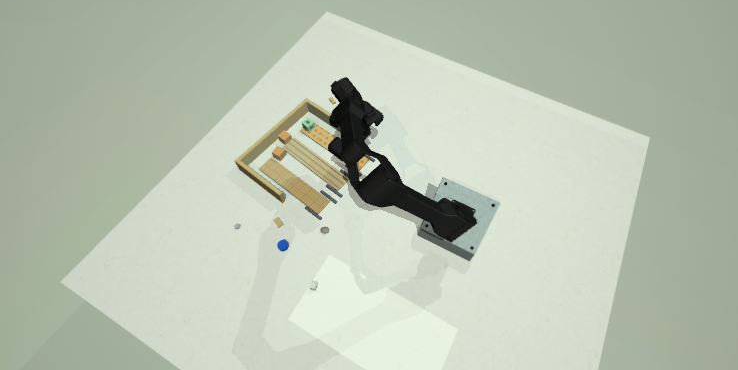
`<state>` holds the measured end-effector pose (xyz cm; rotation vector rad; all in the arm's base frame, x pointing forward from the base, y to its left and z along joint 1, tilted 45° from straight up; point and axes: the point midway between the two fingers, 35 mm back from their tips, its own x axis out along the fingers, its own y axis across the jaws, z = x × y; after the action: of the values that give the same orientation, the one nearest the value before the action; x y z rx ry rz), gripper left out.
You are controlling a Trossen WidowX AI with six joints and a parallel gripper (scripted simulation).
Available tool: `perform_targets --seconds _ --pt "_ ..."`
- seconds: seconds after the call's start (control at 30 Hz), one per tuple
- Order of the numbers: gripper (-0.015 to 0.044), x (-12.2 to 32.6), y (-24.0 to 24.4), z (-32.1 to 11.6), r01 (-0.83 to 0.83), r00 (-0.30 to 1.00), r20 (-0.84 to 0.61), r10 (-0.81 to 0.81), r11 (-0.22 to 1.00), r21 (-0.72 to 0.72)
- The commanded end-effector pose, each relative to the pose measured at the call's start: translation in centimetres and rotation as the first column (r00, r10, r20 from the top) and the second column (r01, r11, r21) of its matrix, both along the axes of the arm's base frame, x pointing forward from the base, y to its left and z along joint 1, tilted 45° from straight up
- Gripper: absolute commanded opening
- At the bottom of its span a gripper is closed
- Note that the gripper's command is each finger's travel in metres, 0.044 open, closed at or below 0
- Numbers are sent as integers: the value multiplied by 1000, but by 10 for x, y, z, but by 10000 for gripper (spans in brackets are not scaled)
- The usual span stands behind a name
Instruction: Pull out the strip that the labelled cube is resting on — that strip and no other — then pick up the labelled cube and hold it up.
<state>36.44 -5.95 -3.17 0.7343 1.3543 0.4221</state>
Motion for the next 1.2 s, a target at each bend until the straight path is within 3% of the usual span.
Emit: perform_targets --seconds 0.0,1.17 --pt "0 -6 10 -21 -109 985 -133 114 993 44" --pt "0 -1 42 -55 -108 985 -133 113 993 45"
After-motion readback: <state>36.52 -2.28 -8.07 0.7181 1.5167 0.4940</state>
